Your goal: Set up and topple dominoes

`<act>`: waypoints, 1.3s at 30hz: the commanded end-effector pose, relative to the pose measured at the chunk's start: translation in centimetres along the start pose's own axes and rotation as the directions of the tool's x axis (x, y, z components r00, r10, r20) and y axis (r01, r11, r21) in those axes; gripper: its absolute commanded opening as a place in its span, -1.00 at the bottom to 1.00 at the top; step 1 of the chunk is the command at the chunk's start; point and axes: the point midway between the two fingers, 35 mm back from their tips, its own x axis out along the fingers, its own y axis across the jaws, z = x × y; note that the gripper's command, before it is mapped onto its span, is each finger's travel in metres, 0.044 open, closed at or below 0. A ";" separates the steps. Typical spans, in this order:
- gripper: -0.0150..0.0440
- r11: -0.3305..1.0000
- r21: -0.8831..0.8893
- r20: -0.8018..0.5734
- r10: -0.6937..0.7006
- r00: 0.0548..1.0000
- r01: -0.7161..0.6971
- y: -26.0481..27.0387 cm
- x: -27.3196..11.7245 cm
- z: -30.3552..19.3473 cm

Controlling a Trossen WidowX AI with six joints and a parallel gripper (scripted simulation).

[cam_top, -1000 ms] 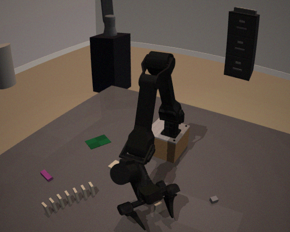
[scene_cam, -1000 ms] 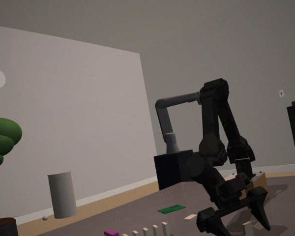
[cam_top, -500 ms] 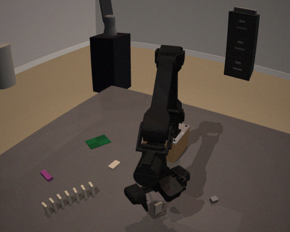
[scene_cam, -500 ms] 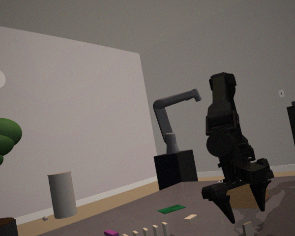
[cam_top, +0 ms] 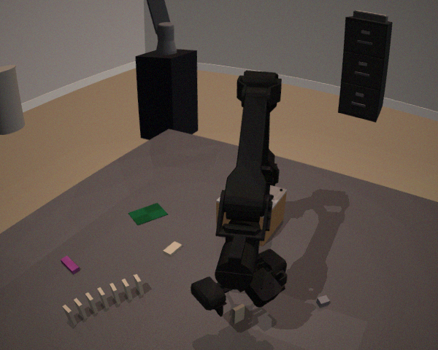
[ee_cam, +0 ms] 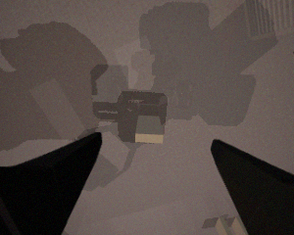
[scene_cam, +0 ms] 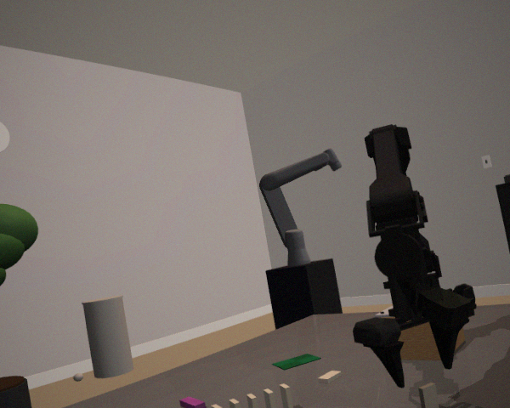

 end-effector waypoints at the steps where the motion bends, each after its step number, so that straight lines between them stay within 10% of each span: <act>1: 1.00 1.000 -0.006 -0.020 0.012 1.000 -0.012 0.5 2.5 -0.6; 15: 1.00 1.000 -0.006 -0.020 0.012 1.000 -0.012 0.6 4.0 -0.7; 28: -0.13 1.000 -0.006 -0.020 0.012 1.000 -0.012 0.6 4.0 -0.7; 39: -0.13 1.000 -0.006 -0.020 0.012 1.000 -0.012 0.4 3.0 -0.5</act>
